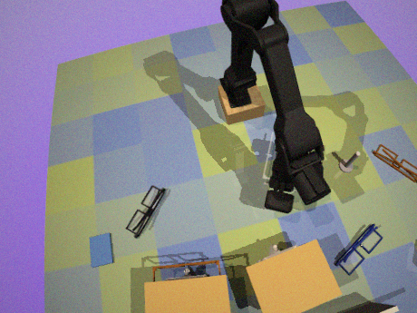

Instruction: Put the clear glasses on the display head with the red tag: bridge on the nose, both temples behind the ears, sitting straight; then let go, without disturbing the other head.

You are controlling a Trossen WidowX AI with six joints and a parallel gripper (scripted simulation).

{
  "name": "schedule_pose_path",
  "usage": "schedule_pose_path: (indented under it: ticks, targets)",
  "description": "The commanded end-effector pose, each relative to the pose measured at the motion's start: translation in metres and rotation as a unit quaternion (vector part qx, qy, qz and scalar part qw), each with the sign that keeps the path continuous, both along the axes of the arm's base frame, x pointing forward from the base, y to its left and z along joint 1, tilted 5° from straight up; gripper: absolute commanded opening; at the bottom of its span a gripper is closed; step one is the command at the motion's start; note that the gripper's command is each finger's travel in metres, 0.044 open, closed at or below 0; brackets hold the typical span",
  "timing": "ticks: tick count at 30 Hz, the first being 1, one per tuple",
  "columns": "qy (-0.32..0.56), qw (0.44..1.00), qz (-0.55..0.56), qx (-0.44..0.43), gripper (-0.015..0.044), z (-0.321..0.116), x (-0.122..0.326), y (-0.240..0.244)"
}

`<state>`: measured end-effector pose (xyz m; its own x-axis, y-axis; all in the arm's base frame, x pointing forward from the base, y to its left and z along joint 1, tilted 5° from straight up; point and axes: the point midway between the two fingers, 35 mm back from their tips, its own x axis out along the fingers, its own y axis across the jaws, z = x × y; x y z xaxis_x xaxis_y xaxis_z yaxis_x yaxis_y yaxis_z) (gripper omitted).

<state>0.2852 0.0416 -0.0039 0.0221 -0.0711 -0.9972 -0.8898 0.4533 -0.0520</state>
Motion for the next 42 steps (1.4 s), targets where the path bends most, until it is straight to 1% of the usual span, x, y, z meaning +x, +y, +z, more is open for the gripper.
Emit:
schedule_pose_path:
  ticks: [1,2,3,31,33,38,41,42]
  targets:
    - [-0.001,1.0,0.0,0.0,0.0079,0.001,0.0,0.0]
    - [-0.001,1.0,0.0,0.0,0.0105,0.001,0.0,0.0]
    - [-0.001,1.0,0.0,0.0,0.0107,0.001,0.0,0.0]
    - [0.002,1.0,0.002,-0.002,0.0107,0.009,-0.012,0.005]
    - [0.001,1.0,0.002,-0.002,0.0107,0.016,-0.01,0.005]
    - [0.001,1.0,0.002,-0.002,0.0107,0.055,-0.002,0.004]
    - [0.001,1.0,0.002,-0.002,0.0107,0.058,-0.002,0.004]
    - [-0.001,1.0,0.001,0.0,0.0134,0.052,-0.002,0.005]
